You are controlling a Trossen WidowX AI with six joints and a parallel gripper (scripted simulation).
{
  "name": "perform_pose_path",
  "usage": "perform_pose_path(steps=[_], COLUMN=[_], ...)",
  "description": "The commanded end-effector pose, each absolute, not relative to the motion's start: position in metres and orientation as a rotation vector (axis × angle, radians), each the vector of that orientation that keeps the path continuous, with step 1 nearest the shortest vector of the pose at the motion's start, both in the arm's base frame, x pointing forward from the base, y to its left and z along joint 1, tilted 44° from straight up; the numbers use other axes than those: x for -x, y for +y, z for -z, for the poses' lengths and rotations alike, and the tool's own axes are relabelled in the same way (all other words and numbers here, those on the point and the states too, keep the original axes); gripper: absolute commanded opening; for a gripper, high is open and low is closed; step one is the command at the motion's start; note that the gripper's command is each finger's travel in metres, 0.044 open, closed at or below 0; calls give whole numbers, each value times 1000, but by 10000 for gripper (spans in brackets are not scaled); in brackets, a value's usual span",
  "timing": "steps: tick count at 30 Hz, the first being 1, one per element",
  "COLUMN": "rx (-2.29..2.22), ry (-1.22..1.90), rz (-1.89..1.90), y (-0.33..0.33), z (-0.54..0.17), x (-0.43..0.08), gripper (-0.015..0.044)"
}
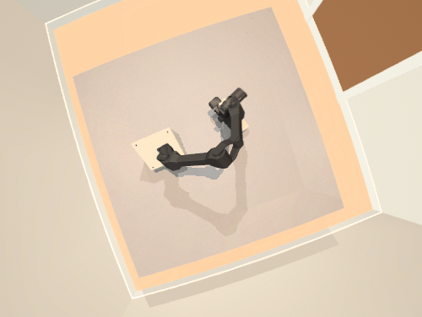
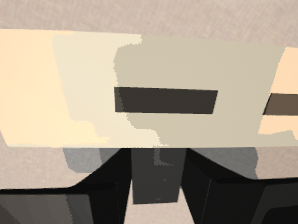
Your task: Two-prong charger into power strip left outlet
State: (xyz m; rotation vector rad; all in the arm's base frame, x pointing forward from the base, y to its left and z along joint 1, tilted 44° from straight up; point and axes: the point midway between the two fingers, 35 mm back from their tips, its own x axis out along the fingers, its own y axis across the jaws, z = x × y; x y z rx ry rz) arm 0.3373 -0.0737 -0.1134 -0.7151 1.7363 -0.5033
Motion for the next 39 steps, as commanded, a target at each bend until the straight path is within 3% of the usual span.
perform_pose_path(steps=[1, 39], rx=[703, 703], ry=[1707, 1707], rz=[505, 505], y=[-73, -73], z=[115, 115], x=[-349, -348], gripper=[0, 0])
